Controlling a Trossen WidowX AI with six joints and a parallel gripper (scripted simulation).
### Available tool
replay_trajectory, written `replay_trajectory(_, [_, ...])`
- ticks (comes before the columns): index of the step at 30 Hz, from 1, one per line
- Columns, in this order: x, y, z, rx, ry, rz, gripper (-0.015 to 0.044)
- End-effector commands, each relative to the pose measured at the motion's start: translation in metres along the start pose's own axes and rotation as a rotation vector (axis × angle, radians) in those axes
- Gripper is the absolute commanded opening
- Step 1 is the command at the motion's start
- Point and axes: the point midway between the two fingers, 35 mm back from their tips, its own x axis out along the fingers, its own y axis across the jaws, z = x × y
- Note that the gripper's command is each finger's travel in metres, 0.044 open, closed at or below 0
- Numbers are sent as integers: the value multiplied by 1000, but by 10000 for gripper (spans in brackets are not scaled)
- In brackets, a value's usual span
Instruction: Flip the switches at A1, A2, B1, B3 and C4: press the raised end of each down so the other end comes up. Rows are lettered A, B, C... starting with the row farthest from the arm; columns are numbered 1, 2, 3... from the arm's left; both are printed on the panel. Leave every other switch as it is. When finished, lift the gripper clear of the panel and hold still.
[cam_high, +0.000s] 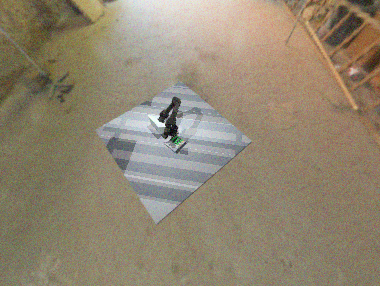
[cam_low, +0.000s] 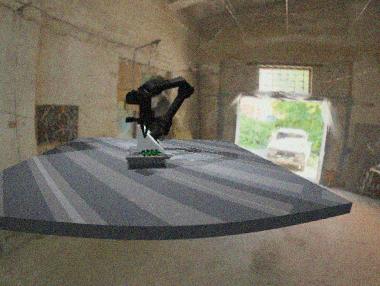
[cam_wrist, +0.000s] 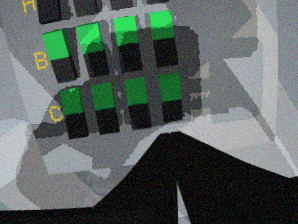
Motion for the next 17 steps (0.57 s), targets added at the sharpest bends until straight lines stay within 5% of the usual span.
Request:
replay_trajectory(1, [-6,25,34,-23,-6,-2,0])
replay_trajectory(17, [-6,27,36,-23,-6,-1,0])
